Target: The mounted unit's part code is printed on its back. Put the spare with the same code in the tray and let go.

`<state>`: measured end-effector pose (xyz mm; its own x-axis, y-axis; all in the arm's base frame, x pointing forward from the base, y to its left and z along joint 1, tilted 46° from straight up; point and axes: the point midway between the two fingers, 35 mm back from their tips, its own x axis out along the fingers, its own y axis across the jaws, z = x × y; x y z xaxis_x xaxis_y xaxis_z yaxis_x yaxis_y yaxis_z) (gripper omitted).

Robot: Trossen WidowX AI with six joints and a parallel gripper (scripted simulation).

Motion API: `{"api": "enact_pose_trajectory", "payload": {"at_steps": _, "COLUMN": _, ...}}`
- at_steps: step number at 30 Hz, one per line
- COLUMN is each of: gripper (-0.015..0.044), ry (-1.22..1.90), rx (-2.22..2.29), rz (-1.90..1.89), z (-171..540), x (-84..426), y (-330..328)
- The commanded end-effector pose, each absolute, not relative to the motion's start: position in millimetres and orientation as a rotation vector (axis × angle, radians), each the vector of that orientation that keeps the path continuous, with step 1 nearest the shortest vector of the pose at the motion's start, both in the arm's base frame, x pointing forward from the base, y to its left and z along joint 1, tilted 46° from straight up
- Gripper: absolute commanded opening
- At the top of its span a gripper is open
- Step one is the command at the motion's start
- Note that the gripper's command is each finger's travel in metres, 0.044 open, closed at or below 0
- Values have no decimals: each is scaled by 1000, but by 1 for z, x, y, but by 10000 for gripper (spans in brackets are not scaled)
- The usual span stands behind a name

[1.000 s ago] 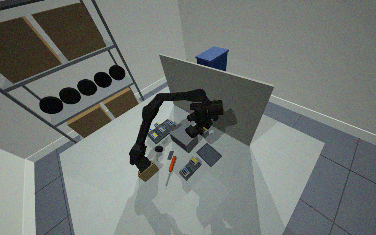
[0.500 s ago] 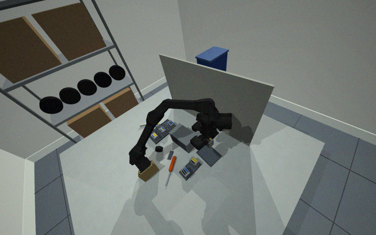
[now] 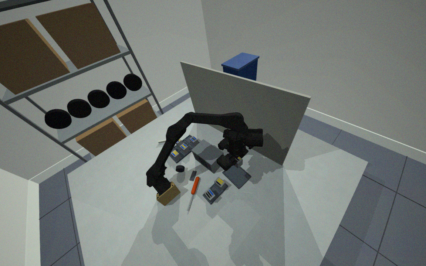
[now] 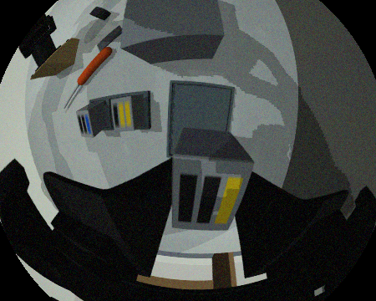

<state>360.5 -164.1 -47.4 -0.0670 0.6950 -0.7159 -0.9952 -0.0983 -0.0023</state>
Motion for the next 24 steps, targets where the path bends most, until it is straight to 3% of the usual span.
{"api": "enact_pose_trajectory", "payload": {"at_steps": 1, "gripper": 0, "ry": 600, "rx": -660, "rz": 1567, "z": -50, "x": 361, "y": -162}}
{"api": "enact_pose_trajectory", "payload": {"at_steps": 24, "gripper": 0, "ry": 600, "rx": -661, "rz": 1567, "z": -62, "x": 362, "y": -151}}
